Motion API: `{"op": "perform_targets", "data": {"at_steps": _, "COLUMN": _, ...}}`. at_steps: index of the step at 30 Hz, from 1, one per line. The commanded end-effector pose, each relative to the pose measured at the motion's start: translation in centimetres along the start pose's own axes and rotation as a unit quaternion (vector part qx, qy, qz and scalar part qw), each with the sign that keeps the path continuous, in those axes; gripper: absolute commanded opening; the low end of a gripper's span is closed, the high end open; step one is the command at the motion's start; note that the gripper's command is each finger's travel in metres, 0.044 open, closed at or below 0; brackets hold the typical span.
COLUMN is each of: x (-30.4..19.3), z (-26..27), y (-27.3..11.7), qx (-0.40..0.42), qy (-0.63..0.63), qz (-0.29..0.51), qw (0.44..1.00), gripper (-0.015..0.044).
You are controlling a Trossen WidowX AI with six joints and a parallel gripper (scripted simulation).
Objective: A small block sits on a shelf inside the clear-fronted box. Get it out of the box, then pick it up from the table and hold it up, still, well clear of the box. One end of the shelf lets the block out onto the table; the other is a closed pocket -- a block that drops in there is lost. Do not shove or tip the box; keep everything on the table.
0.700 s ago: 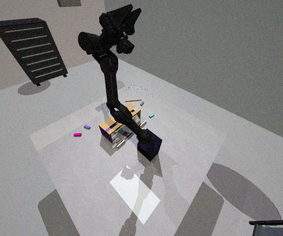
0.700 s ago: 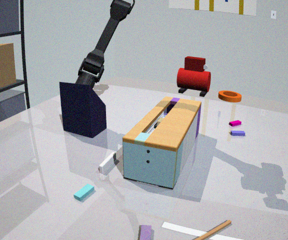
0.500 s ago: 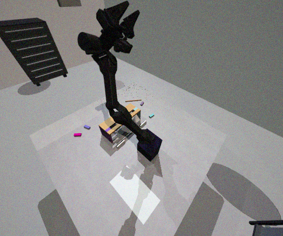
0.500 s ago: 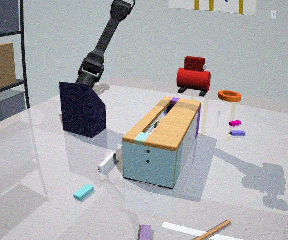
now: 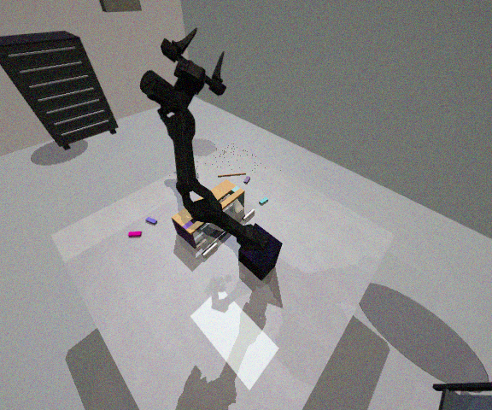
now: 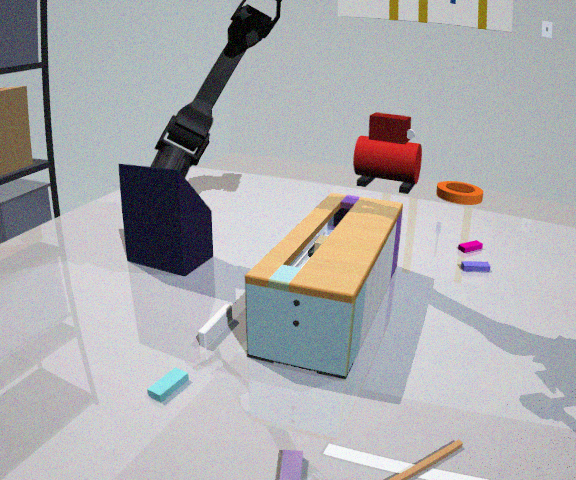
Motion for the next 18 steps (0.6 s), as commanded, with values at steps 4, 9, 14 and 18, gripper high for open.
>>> {"op": "perform_targets", "data": {"at_steps": 4, "x": -6.8, "z": -0.9, "y": -4.8, "qx": 0.096, "qy": -0.319, "qz": 0.168, "qw": 0.928, "gripper": 0.0400}}
{"op": "perform_targets", "data": {"at_steps": 9, "x": -9.8, "z": -1.9, "y": -7.7, "qx": 0.164, "qy": -0.454, "qz": 0.234, "qw": 0.844, "gripper": 0.0400}}
{"op": "perform_targets", "data": {"at_steps": 14, "x": -12.5, "z": -3.4, "y": -11.0, "qx": 0.245, "qy": -0.568, "qz": 0.287, "qw": 0.732, "gripper": 0.0400}}
{"op": "perform_targets", "data": {"at_steps": 18, "x": -14.4, "z": -4.9, "y": -13.8, "qx": 0.315, "qy": -0.639, "qz": 0.318, "qw": 0.625, "gripper": 0.0400}}
Point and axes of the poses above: the point midway between the two fingers, 35 mm back from their tips, its own y axis out along the fingers, its own z axis across the jaws, x = y × z, the point moved 8 cm from there along -y, back along the fingers, and after that the axes turned 9 degrees about -y, right-handed, at the moved point
